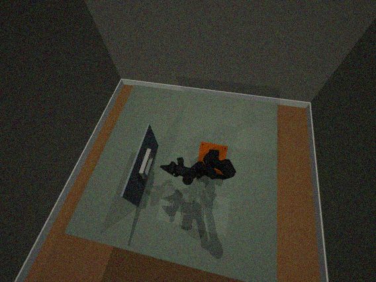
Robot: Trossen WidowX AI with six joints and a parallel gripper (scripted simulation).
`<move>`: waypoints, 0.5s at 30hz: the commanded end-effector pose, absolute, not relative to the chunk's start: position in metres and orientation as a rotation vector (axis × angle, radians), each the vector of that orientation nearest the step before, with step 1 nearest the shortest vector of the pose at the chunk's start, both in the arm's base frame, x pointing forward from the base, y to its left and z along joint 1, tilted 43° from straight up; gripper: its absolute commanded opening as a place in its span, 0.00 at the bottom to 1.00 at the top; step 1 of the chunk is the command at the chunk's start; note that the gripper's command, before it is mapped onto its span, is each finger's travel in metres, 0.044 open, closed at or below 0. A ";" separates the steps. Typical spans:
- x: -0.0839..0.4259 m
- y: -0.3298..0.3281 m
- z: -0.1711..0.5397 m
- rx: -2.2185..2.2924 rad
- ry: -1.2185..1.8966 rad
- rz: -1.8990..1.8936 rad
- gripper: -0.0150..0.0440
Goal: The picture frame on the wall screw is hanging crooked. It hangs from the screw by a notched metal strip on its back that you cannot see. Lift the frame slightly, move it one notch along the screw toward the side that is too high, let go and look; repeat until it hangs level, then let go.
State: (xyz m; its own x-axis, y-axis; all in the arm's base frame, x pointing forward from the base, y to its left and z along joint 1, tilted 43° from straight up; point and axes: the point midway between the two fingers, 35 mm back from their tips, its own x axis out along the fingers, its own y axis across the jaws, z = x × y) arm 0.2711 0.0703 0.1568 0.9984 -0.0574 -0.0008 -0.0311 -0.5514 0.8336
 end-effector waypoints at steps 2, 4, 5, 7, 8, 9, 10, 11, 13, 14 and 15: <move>0.252 0.075 0.171 2.108 -0.066 -0.029 0.69; 0.243 0.076 0.175 2.085 -0.067 -0.030 0.69; 0.238 0.075 0.177 2.074 -0.067 -0.030 0.69; 0.229 0.074 0.181 2.051 -0.068 -0.031 0.69; 0.224 0.073 0.182 2.040 -0.068 -0.032 0.69; 0.220 0.072 0.183 2.029 -0.069 -0.032 0.69; 0.215 0.071 0.184 2.017 -0.069 -0.033 0.69; 0.211 0.069 0.185 2.006 -0.069 -0.034 0.69; 0.203 0.066 0.186 1.983 -0.070 -0.035 0.69; 0.199 0.064 0.187 1.972 -0.070 -0.036 0.69; 0.195 0.061 0.187 1.961 -0.070 -0.037 0.69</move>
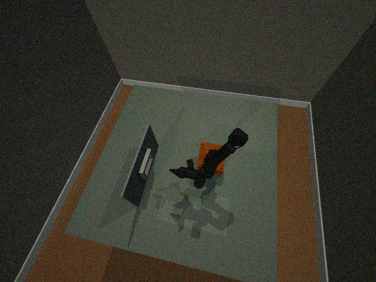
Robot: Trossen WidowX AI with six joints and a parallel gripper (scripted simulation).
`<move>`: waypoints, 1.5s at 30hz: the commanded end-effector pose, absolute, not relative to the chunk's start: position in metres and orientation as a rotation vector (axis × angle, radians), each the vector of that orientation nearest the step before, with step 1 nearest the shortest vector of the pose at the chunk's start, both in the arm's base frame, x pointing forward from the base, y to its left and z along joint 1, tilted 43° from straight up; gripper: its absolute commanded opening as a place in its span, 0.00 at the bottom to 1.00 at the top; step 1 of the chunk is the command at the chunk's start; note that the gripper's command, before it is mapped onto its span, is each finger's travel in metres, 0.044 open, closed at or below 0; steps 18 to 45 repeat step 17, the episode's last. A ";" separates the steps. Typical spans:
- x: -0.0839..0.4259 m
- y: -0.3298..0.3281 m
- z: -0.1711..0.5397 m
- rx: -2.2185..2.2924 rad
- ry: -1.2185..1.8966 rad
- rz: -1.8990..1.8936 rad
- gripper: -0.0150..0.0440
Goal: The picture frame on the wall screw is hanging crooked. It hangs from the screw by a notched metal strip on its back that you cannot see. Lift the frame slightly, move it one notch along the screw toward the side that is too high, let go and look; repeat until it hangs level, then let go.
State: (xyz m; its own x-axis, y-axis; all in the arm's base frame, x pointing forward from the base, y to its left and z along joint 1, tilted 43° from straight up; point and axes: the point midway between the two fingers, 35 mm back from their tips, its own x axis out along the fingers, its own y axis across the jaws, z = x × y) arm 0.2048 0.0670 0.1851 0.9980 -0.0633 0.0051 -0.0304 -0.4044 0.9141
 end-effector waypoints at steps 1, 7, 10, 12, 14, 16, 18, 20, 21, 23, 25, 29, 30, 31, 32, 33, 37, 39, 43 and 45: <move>0.191 0.059 0.187 1.949 -0.070 -0.037 0.69; 0.187 0.056 0.186 1.939 -0.069 -0.038 0.69; 0.185 0.055 0.186 1.932 -0.070 -0.039 0.69; 0.185 0.055 0.186 1.932 -0.070 -0.039 0.69; 0.185 0.055 0.186 1.932 -0.070 -0.039 0.69; 0.185 0.055 0.186 1.932 -0.070 -0.039 0.69; 0.185 0.055 0.186 1.932 -0.070 -0.039 0.69; 0.185 0.055 0.186 1.932 -0.070 -0.039 0.69; 0.185 0.055 0.186 1.932 -0.070 -0.039 0.69; 0.185 0.055 0.186 1.932 -0.070 -0.039 0.69; 0.185 0.055 0.186 1.932 -0.070 -0.039 0.69; 0.185 0.055 0.186 1.932 -0.070 -0.039 0.69; 0.185 0.055 0.186 1.932 -0.070 -0.039 0.69; 0.185 0.055 0.186 1.932 -0.070 -0.039 0.69; 0.185 0.055 0.186 1.932 -0.070 -0.039 0.69; 0.185 0.055 0.186 1.932 -0.070 -0.039 0.69; 0.185 0.055 0.186 1.932 -0.070 -0.039 0.69; 0.185 0.055 0.186 1.932 -0.070 -0.039 0.69; 0.185 0.055 0.186 1.932 -0.070 -0.039 0.69; 0.185 0.055 0.186 1.932 -0.070 -0.039 0.69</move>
